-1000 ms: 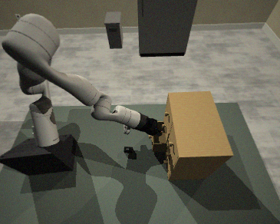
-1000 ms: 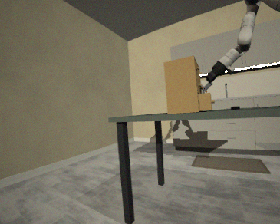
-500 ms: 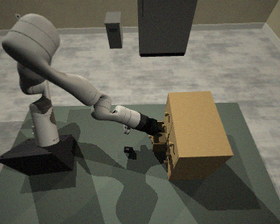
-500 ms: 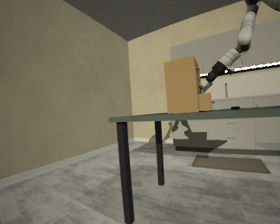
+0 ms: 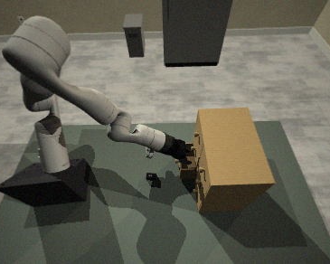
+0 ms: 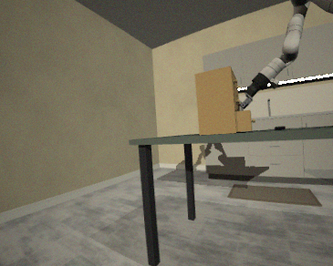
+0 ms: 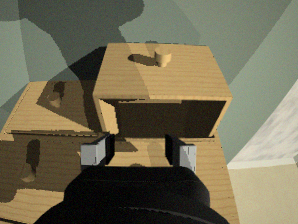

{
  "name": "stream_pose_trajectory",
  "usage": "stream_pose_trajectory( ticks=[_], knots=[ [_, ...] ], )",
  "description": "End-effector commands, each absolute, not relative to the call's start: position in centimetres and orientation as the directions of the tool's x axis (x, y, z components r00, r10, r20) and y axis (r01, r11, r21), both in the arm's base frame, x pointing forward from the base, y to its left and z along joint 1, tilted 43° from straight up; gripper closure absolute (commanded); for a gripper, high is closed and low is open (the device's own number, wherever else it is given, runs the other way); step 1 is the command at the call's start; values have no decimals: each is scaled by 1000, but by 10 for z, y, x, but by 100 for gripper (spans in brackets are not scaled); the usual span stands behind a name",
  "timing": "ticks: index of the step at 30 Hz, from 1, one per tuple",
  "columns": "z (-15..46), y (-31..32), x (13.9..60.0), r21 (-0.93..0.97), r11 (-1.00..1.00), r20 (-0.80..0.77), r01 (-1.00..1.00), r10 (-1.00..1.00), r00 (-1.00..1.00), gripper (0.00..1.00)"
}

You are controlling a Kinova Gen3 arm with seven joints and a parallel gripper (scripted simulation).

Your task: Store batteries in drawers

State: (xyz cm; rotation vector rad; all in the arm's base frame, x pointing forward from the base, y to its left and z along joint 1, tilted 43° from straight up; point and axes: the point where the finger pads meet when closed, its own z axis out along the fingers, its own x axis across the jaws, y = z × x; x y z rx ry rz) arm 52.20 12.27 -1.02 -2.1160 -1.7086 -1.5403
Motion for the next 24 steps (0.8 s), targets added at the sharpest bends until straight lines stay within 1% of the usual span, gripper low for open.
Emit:
stream_pose_trajectory(
  ticks=[1, 7, 14, 16, 24],
  knots=[
    [-10, 122, 523, 529, -403, 675, 747, 733, -83, 0],
    [-9, 121, 518, 529, -403, 675, 747, 733, -83, 0],
    [-7, 116, 497, 529, -403, 675, 747, 733, -83, 0],
    [-7, 116, 497, 529, -403, 675, 747, 733, -83, 0],
    [-2, 107, 453, 529, -403, 675, 747, 733, -83, 0]
  ],
)
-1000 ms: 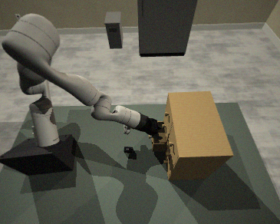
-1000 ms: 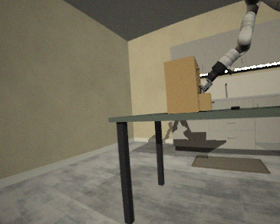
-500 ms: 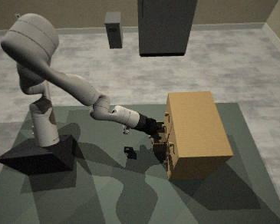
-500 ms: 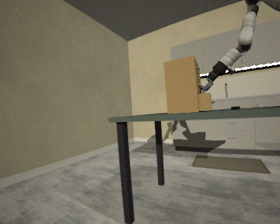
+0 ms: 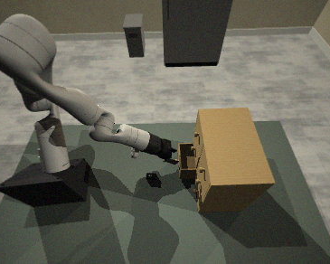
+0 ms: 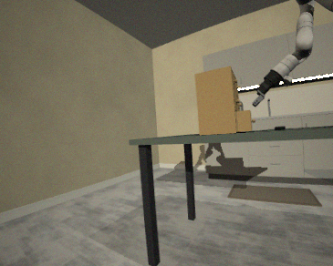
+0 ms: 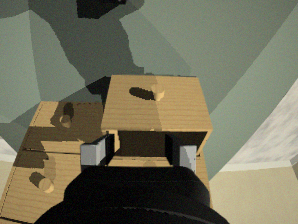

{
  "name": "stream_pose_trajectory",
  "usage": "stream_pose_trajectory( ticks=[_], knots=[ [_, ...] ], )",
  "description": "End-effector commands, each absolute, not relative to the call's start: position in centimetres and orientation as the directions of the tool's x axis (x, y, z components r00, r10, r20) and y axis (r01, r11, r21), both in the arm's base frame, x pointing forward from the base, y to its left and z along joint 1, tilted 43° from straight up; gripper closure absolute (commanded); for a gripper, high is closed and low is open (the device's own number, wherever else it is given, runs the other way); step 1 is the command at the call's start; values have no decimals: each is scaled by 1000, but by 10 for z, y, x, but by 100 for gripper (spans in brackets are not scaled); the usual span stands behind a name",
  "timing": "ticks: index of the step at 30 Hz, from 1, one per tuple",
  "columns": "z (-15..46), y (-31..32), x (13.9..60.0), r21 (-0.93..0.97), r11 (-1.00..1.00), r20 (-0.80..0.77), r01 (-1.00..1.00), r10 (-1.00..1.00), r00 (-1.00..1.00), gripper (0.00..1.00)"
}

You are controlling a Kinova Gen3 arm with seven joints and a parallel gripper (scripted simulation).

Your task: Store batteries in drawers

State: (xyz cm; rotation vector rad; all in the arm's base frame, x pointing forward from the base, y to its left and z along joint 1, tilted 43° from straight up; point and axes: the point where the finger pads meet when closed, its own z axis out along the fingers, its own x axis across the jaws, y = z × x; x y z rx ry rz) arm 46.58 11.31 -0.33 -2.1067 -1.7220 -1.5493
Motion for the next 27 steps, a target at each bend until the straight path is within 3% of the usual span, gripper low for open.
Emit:
stream_pose_trajectory(
  ticks=[1, 15, 27],
  knots=[
    [-2, 106, 447, 529, -403, 675, 747, 733, -83, 0],
    [4, 94, 391, 529, -403, 675, 747, 733, -83, 0],
    [5, 92, 383, 529, -403, 675, 747, 733, -83, 0]
  ],
)
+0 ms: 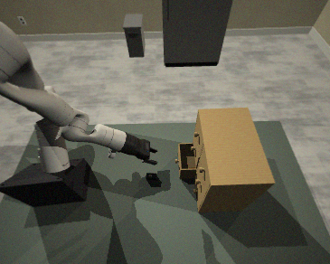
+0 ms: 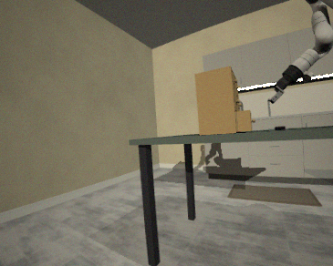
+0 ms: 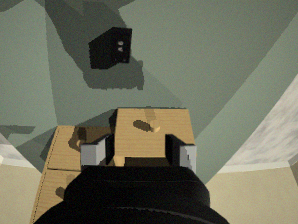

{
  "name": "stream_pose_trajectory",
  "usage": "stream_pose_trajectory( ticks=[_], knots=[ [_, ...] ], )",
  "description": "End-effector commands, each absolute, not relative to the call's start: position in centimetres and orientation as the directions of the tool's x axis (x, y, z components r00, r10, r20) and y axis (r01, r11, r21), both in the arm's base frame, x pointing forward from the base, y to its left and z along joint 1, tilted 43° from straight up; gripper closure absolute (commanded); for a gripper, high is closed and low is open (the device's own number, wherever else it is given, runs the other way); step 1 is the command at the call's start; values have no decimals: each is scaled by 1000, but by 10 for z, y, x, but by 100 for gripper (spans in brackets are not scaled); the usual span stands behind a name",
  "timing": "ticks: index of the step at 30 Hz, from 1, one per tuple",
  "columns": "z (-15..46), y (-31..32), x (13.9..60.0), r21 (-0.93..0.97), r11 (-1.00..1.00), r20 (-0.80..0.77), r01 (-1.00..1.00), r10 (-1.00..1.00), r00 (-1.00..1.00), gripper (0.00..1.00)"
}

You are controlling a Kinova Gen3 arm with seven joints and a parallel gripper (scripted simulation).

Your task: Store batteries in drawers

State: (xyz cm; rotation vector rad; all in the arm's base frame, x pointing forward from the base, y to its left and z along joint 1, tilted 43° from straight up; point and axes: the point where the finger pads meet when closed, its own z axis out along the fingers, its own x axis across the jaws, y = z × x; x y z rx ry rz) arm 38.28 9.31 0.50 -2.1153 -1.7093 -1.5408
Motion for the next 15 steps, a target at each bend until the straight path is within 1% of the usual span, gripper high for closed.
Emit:
stream_pose_trajectory(
  ticks=[1, 15],
  knots=[
    [5, 92, 383, 529, -403, 675, 747, 733, -83, 0],
    [5, 92, 383, 526, -399, 675, 751, 733, -84, 0]
  ],
)
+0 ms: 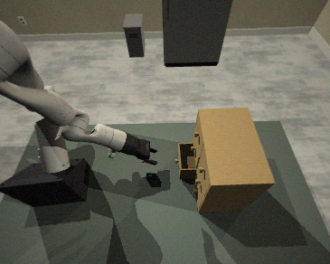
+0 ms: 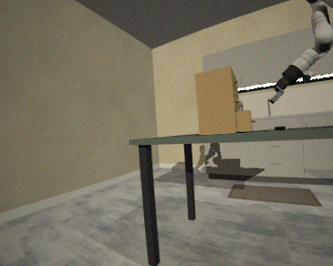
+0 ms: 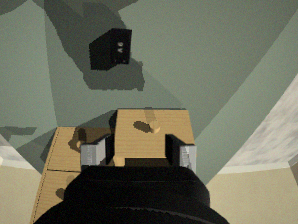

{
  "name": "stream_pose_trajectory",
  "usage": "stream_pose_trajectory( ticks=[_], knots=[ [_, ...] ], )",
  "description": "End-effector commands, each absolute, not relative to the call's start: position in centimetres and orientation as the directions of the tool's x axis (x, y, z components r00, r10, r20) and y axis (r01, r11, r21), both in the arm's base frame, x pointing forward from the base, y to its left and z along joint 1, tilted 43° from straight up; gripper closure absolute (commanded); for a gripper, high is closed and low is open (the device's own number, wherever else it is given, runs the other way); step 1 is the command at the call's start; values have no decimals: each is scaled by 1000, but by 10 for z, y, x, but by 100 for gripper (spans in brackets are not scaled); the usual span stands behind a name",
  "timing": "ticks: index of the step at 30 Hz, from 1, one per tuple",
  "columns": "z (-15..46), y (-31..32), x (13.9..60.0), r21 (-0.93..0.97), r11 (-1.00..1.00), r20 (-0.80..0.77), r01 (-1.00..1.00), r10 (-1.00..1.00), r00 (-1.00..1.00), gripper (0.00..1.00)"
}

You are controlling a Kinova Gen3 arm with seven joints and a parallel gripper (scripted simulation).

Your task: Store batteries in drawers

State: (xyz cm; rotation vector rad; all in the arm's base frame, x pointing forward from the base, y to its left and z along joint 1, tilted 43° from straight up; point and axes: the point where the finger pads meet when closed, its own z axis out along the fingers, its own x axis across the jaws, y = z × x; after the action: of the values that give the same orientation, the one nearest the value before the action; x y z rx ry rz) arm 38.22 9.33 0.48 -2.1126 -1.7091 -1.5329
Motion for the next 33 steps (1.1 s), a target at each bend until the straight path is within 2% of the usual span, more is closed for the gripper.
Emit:
stream_pose_trajectory(
  ticks=[1, 33],
  knots=[
    [5, 92, 383, 526, -399, 675, 751, 733, -84, 0],
    [9, 89, 384, 471, -341, 675, 813, 733, -83, 0]
  ],
)
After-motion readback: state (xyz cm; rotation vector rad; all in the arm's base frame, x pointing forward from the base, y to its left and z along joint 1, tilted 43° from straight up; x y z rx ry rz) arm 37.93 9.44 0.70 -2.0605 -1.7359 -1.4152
